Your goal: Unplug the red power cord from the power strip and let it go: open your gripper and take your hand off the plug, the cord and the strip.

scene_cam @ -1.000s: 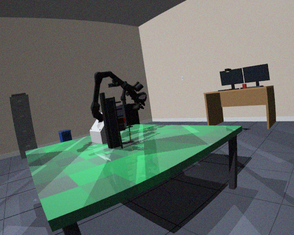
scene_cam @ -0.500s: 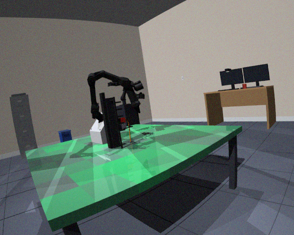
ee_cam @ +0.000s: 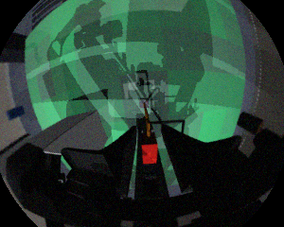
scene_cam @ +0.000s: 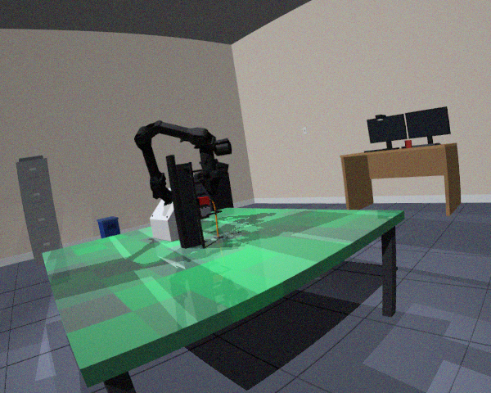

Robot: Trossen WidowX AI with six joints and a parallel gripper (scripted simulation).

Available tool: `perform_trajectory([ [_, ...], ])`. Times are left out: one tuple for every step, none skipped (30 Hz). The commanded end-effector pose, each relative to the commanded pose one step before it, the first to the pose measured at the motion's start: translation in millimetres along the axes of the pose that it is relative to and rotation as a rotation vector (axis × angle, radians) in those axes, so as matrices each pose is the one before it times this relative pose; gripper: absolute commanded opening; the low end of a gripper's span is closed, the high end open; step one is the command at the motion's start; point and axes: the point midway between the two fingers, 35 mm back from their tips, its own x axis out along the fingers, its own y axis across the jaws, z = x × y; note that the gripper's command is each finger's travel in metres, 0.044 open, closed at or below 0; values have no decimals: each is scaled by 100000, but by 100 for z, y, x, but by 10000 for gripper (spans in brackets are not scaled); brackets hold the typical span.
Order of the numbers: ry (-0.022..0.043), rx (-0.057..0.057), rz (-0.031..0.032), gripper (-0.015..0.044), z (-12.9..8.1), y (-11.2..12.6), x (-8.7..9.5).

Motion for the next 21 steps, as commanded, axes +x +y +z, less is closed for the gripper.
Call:
perform_trajectory([
  [707, -1356, -205, 160, -94, -44, -21],
  [0, -2, 1, 160, -53, -4, -1],
  [1, -2, 1, 160, -79, -6, -2],
  [1, -3, 1, 160, -105, -7, -2],
  [2, -4, 1, 160, -132, -8, -2],
  [3, -4, 2, 160, -156, -9, -2],
  [4, -4, 2, 160, -166, -9, -2],
  [5, -4, 2, 160, -168, -8, -2],
  [6, -4, 2, 160, -168, -7, -1],
  [7, -4, 2, 160, -168, -6, -1],
  [7, -4, 2, 160, -168, -5, -1],
  [8, -3, 2, 160, -168, -4, 0],
  [9, -3, 2, 160, -167, -3, 0],
  [10, -3, 2, 160, -167, -2, 1],
  [11, -3, 2, 160, -167, -1, 1],
  [12, -3, 2, 160, -167, 0, 1],
  [12, -2, 2, 160, -167, 1, 2],
  [13, -2, 3, 160, -167, 2, 2],
  [14, -2, 3, 160, -166, 3, 3],
  [15, -2, 3, 160, -166, 3, 3],
  [16, -2, 3, 160, -166, 4, 3],
])
